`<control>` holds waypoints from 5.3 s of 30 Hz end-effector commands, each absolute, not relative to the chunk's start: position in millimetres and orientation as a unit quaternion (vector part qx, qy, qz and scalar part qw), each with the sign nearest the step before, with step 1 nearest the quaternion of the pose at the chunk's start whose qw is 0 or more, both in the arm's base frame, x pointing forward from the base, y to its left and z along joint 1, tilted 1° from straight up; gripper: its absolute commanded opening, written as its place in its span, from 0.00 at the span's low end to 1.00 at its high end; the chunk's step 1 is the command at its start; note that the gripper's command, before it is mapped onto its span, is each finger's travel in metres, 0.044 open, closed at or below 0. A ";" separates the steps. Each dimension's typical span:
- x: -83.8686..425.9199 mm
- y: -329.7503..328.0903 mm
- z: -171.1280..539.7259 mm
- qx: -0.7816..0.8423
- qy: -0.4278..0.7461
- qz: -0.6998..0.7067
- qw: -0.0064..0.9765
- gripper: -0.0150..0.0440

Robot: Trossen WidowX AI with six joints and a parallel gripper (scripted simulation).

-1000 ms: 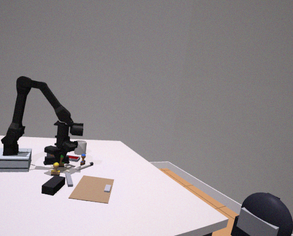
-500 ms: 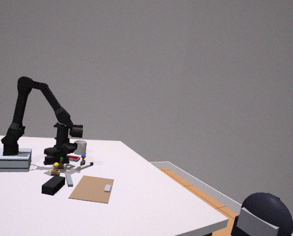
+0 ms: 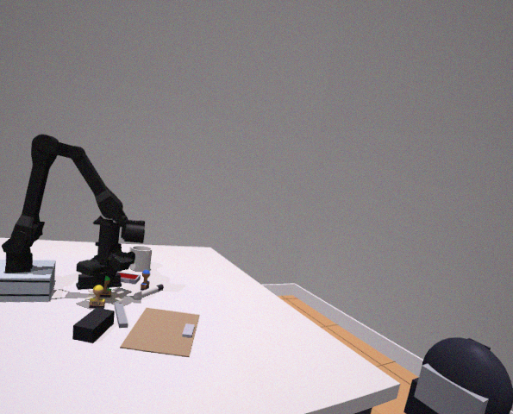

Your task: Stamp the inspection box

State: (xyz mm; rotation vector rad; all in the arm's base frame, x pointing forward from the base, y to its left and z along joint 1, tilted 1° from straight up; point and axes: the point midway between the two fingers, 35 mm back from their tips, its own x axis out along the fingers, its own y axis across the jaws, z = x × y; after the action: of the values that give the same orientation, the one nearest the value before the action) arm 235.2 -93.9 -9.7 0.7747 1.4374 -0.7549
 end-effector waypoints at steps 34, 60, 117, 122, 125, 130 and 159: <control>234.9 -94.6 -14.5 0.336 0.625 -0.332 0.622 0.25; 235.0 -94.6 -7.4 0.336 0.625 -0.332 0.622 0.25; 261.0 -109.7 62.6 0.336 0.624 -0.332 0.623 0.25; 277.7 -119.8 64.9 0.336 0.624 -0.331 0.623 0.25; 287.6 -125.9 65.7 0.336 0.623 -0.331 0.624 0.25; 303.6 -136.2 66.2 0.336 0.623 -0.331 0.624 0.25; 356.0 -173.4 48.6 0.335 0.622 -0.331 0.626 0.25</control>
State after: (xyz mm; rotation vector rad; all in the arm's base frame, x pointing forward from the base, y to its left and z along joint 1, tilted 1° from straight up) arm 356.1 -172.2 55.4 0.7757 1.4197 -0.7562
